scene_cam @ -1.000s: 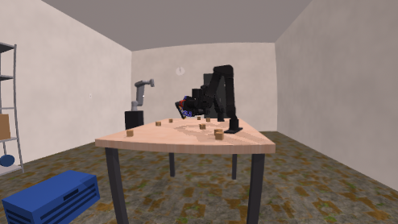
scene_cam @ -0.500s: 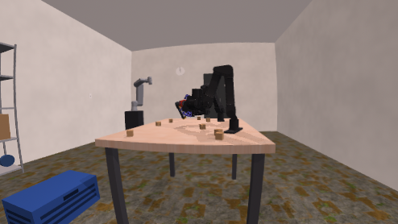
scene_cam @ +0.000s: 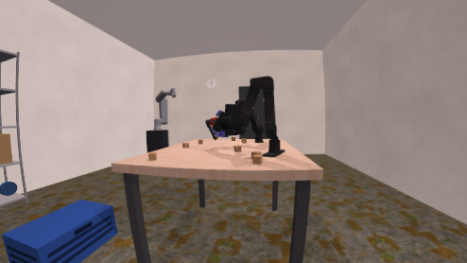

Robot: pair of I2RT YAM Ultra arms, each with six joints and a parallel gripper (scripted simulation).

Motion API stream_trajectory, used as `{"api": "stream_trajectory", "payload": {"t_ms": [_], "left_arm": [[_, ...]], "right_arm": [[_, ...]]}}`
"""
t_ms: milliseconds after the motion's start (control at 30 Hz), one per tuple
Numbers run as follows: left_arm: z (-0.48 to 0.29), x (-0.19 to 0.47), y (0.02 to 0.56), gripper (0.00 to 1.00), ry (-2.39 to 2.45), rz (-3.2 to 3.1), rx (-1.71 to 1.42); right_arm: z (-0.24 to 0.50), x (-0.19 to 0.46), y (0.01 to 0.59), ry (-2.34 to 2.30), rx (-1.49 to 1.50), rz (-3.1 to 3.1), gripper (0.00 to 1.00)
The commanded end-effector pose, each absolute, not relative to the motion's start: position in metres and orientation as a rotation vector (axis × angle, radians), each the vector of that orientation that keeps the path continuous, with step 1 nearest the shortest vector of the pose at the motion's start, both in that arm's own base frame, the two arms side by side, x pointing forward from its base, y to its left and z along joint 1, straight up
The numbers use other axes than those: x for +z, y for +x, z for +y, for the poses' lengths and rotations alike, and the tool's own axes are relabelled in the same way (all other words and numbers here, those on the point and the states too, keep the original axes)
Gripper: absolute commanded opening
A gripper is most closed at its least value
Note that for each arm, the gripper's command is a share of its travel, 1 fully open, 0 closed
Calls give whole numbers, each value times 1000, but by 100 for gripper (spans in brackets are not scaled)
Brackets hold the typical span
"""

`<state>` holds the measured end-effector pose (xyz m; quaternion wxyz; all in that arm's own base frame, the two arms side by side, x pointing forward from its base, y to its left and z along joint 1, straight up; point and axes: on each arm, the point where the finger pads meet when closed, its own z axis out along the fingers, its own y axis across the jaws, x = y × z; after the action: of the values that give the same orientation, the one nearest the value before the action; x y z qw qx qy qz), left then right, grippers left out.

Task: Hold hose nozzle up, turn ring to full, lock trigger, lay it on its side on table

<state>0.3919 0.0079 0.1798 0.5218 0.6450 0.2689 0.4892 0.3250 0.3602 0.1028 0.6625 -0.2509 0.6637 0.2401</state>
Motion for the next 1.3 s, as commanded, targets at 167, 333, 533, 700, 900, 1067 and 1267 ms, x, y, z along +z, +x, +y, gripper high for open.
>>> {"api": "stream_trajectory", "payload": {"t_ms": [167,333,533,700,900,1067,1267], "left_arm": [[17,187,372,87,1528,635,1188],[21,188,363,87,1528,633,1190],[26,187,351,87,1529,634,1190],[31,188,342,87,1529,631,1194],[35,185,329,87,1532,638,1186],[39,185,320,87,1532,635,1190],[45,192,319,87,1532,616,1209]], "right_arm": [[367,155,327,-483,612,1359,35],[367,155,327,-483,612,1359,35],[367,155,327,-483,612,1359,35],[367,155,327,-483,612,1359,35],[367,155,327,-483,612,1359,35],[367,155,327,-483,612,1359,35],[367,155,327,-483,612,1359,35]]}}
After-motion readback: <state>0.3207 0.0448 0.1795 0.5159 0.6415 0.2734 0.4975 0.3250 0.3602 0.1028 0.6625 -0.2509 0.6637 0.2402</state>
